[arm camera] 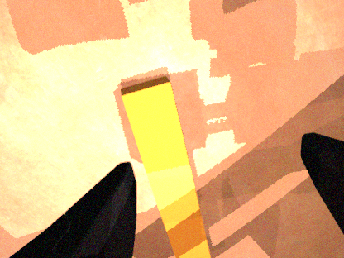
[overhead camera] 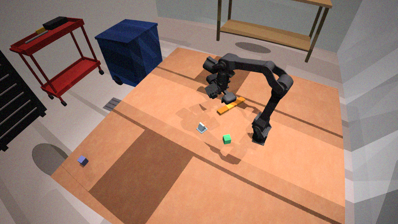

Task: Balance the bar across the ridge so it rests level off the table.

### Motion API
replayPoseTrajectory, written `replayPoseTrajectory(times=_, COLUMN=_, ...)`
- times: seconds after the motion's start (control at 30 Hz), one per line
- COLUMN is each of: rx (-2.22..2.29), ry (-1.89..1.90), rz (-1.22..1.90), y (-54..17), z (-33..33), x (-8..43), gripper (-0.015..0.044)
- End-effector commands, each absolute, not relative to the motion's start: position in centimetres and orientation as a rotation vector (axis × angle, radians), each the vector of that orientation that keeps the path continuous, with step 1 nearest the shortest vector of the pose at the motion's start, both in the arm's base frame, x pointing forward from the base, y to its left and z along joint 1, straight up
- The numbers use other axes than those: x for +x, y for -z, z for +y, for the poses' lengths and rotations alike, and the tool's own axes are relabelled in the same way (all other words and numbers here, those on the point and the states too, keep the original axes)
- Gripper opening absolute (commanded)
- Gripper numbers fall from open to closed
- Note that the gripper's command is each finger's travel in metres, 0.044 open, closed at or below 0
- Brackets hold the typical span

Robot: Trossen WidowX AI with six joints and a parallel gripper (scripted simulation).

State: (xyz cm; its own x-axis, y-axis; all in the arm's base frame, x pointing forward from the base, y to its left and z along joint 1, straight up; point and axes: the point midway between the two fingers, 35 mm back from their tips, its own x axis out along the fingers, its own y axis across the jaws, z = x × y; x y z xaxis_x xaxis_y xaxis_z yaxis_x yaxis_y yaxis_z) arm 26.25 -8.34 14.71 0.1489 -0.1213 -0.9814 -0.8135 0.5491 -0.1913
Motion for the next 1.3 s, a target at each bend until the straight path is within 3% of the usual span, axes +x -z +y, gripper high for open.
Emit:
replayPoseTrajectory(times=0.0, rx=-0.885, ry=-0.648, rz=1.371, y=-14.0, z=-9.3, x=25.5, gripper=0.0315)
replayPoseTrajectory(times=0.57, rx=-0.838, ry=-0.795, rz=1.397, y=-11.8, z=-13.5, x=22.3, gripper=0.0315)
replayPoseTrajectory(times=1.27, rx=-0.837, ry=-0.797, rz=1.397, y=-6.6, z=-13.6, x=22.4, gripper=0.0315)
